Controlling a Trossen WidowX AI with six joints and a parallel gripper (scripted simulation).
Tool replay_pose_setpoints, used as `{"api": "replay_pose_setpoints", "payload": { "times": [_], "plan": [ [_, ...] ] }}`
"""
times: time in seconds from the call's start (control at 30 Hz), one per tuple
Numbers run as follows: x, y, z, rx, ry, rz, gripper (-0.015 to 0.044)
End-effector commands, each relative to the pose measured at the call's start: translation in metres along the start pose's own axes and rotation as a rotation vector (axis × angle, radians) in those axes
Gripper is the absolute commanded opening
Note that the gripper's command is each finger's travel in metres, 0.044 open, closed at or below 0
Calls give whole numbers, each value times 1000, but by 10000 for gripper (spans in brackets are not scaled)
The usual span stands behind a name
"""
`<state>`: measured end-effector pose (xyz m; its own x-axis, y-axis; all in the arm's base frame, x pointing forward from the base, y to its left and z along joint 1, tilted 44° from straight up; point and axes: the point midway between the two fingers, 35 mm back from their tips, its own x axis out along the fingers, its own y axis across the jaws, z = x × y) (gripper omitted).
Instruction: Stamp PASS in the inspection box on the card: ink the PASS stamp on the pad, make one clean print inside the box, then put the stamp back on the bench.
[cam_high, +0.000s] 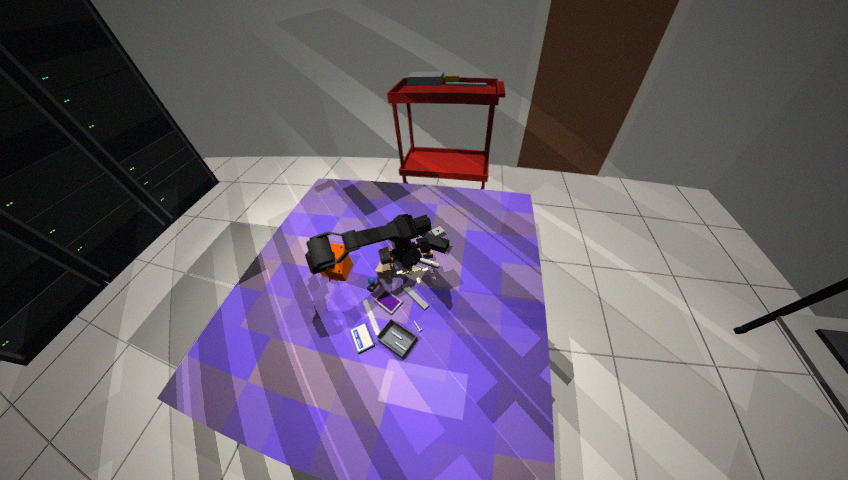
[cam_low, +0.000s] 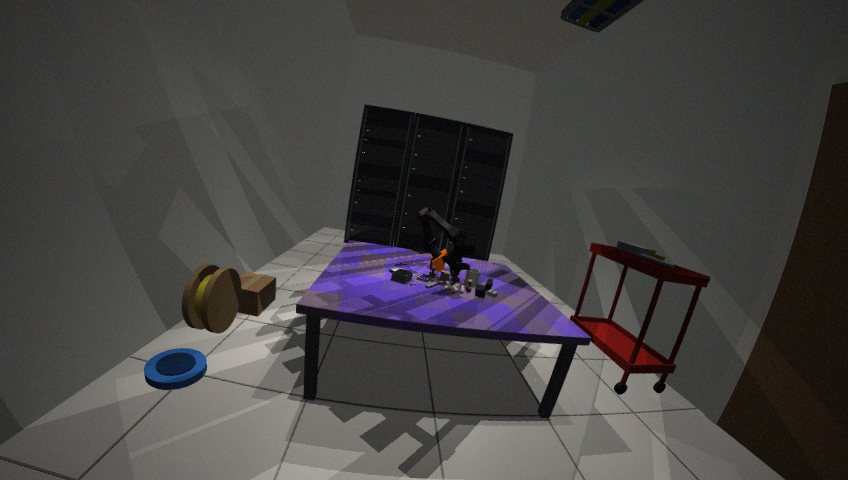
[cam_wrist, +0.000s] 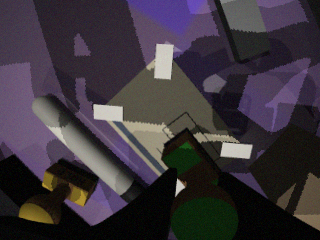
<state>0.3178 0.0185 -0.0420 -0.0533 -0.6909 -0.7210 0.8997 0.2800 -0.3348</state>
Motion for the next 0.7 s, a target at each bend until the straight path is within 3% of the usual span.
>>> {"api": "replay_pose_setpoints", "payload": {
  "times": [0.0, 0.67],
  "plan": [
    [-9, 1, 0, 7, 6, 6, 0],
    [-42, -1, 0, 7, 6, 6, 0]
  ]
}}
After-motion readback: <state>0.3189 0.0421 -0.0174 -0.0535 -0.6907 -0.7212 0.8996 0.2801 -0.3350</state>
